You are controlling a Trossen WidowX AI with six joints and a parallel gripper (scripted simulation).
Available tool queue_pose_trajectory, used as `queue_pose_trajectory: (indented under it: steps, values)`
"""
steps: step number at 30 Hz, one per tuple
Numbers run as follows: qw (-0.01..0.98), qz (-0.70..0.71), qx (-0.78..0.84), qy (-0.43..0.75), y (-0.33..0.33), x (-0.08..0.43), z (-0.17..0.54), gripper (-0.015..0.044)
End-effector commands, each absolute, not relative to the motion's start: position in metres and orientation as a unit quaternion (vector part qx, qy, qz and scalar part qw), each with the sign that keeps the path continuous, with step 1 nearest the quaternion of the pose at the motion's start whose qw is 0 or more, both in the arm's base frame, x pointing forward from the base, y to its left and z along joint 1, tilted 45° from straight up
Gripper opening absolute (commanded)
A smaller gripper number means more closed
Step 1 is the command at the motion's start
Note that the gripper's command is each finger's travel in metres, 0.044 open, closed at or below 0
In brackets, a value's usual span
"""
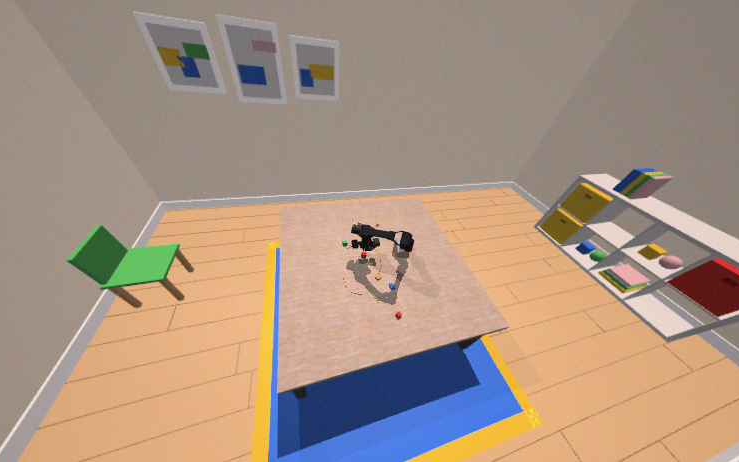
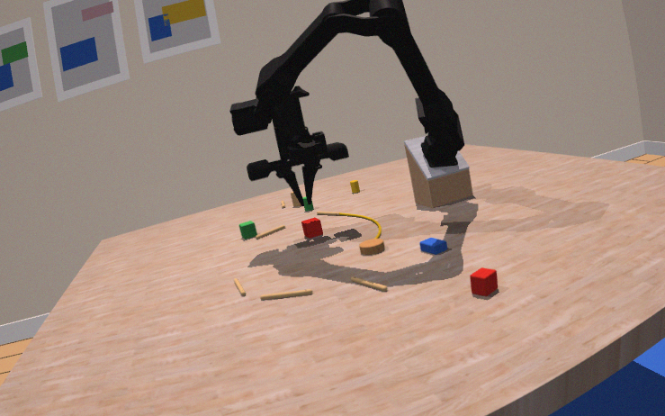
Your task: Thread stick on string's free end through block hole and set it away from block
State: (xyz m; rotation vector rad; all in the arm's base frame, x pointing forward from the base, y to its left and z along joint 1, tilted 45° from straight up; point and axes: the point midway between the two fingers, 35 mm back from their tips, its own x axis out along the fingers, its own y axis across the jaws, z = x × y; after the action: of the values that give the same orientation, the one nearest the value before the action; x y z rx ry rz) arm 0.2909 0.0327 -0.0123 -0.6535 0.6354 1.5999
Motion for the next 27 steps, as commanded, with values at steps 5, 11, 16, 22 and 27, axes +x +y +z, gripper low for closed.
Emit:
queue_pose_trajectory:
  steps: [5, 11, 16, 22, 27]
  values:
    - [0.605, 0.692, -0.283, 0.275, 0.0327, 0.2909, -0.0123, 0.0236]
    - [0.605, 0.692, -0.283, 0.275, 0.0327, 0.2909, -0.0123, 0.0131]
    - [0.605, 0.692, -0.283, 0.275, 0.0327, 0.2909, -0.0123, 0.0]
    - [0.605, 0.692, -0.283, 0.275, 0.0327, 0.2909, -0.0123, 0.0]
    - [0.605, 0.692, -0.283, 0.275, 0.0327, 0.2909, -0.0123, 0.0]
